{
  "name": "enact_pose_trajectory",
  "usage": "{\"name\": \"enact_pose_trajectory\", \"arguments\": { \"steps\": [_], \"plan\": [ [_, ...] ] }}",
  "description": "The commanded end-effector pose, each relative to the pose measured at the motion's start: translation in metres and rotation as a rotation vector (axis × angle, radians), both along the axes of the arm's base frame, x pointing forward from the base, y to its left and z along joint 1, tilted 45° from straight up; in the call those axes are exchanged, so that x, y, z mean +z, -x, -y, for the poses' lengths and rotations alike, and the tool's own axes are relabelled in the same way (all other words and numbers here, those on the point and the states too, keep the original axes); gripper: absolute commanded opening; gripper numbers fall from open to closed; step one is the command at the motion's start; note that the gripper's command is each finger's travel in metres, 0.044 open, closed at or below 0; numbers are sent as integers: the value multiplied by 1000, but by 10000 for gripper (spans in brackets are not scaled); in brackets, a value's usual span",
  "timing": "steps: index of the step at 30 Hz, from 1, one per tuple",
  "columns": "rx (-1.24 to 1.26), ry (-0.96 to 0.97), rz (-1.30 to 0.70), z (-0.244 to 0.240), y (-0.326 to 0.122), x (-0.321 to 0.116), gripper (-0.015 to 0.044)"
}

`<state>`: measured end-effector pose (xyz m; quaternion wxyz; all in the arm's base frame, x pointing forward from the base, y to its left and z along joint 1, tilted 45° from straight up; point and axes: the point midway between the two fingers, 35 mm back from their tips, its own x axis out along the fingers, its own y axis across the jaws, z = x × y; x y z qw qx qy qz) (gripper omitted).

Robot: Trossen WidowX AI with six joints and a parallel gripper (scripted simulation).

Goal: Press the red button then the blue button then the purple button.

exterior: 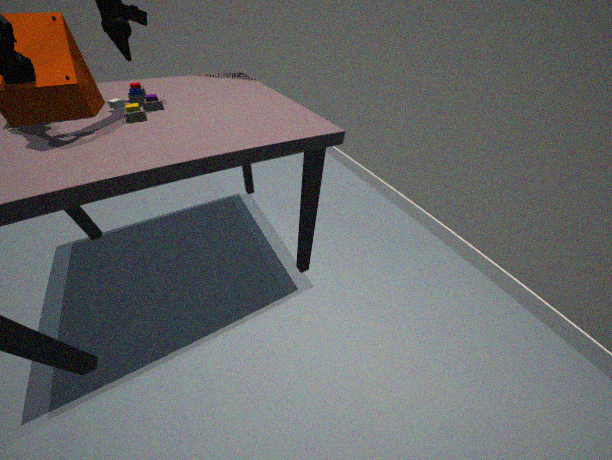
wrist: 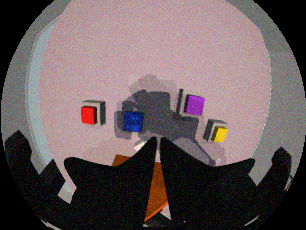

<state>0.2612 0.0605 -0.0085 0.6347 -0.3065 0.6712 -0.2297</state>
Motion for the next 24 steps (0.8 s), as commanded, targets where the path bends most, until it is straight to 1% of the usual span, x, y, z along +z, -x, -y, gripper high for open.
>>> {"name": "enact_pose_trajectory", "arguments": {
  "steps": [1,8,10,14,24],
  "plan": [
    [-13,1,24,42,-29,45,20],
    [-14,3,24,46,-31,49,20],
    [-13,2,24,53,-32,41,20],
    [-14,5,25,88,-31,7,20],
    [-14,5,25,94,-31,1,20]
  ]
}}
